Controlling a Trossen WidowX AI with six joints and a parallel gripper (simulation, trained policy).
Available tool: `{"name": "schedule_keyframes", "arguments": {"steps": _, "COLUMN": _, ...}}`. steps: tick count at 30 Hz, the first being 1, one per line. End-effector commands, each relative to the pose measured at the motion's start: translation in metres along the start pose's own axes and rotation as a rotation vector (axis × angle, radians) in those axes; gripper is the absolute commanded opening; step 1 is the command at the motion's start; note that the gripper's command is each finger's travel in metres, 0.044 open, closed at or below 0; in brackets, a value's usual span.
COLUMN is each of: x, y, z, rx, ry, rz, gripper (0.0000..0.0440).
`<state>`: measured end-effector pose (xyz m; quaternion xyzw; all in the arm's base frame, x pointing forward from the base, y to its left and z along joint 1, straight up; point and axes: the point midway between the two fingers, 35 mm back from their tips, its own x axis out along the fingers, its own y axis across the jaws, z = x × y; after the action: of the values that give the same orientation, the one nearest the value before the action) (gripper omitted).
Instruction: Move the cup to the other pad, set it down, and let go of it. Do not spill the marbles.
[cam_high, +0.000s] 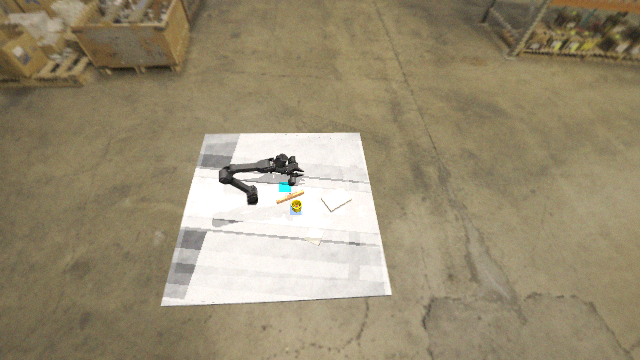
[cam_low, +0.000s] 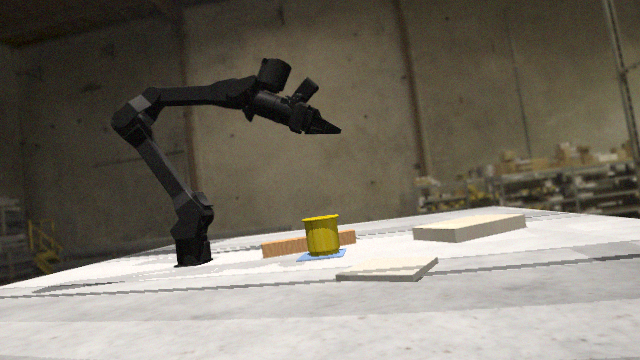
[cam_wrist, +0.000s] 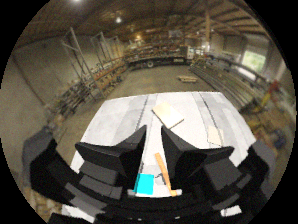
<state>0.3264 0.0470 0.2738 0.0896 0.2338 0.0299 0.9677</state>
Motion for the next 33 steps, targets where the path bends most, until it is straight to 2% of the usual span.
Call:
{"name": "schedule_keyframes", "arguments": {"steps": 1, "x": 0.005, "y": 0.004, "z": -0.006, "rx": 0.022, "ry": 0.07, "rz": -0.009, "gripper": 0.0101}}
{"name": "schedule_keyframes", "arguments": {"steps": 33, "x": 0.016, "y": 0.005, "z": -0.042, "rx": 0.044, "ry": 0.571, "rz": -0.15, "gripper": 0.0137}}
